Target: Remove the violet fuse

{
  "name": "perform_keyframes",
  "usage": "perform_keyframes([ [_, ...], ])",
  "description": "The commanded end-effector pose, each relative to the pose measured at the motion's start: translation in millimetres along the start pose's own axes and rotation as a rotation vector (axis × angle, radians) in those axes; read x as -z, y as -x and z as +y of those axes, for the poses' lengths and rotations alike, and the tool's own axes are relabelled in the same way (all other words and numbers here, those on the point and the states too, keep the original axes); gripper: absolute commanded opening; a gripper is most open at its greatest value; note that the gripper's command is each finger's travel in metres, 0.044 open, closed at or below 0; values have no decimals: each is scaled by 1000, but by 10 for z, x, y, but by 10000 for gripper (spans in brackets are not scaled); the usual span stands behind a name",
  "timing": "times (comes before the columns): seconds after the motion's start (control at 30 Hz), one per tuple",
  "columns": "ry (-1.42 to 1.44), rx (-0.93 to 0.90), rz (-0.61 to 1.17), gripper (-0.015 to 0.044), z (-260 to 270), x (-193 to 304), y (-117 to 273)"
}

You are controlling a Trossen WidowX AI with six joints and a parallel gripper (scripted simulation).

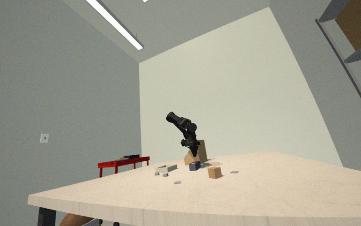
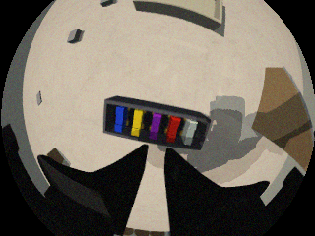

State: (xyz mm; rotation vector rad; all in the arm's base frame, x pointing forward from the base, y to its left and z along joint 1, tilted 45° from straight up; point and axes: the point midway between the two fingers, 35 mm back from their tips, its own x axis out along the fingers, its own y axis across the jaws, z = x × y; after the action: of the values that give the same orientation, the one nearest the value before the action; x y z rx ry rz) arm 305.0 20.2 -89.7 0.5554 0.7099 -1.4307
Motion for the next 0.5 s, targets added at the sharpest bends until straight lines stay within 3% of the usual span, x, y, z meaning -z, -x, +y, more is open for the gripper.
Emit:
perform_keyframes([
  [0.0,-22,-1,-12,74,-8,-20,-12],
  [0.47,-22,-1,-12,74,6,-34,-132],
])
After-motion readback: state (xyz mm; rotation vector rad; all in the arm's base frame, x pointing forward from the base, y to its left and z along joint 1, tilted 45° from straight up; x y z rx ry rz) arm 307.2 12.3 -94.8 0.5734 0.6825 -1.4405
